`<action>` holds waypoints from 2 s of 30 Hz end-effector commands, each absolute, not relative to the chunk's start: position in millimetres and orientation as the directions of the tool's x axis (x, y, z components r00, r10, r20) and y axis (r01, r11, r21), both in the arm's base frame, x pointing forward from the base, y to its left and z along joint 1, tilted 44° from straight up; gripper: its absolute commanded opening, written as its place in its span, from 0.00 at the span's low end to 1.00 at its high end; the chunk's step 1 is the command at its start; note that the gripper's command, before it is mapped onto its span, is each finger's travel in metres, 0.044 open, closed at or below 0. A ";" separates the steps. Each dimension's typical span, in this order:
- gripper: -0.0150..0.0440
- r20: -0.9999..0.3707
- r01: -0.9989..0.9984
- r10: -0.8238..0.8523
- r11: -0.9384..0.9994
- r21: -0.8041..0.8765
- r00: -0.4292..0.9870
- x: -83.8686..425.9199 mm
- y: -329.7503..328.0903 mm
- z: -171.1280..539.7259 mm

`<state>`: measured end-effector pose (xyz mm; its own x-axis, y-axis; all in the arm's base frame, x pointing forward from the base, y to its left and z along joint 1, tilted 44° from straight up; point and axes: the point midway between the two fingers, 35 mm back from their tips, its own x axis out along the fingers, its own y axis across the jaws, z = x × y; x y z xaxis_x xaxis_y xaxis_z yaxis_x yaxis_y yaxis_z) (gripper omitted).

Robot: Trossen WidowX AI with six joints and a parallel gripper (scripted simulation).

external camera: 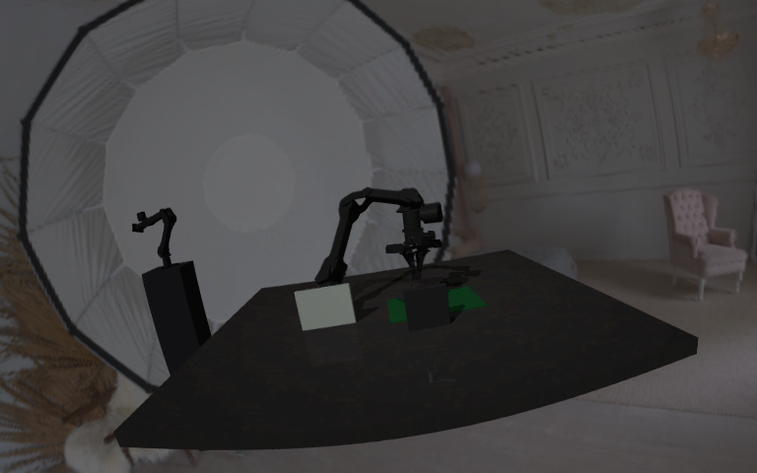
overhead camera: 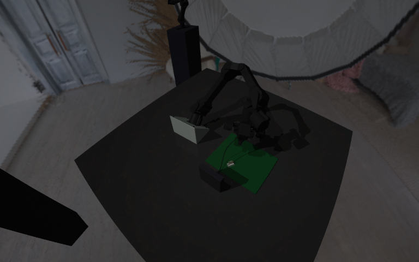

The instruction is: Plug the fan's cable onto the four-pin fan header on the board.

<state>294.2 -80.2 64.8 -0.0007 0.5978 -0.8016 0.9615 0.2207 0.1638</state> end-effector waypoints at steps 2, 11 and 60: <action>0.25 -0.844 0.962 0.535 0.248 0.113 -0.038 290.7 -75.5 59.8; 0.25 -0.908 0.958 0.411 0.283 0.037 -0.086 286.1 -69.3 52.0; 0.25 -0.944 0.978 -0.325 0.208 -0.008 0.061 286.7 -55.4 50.4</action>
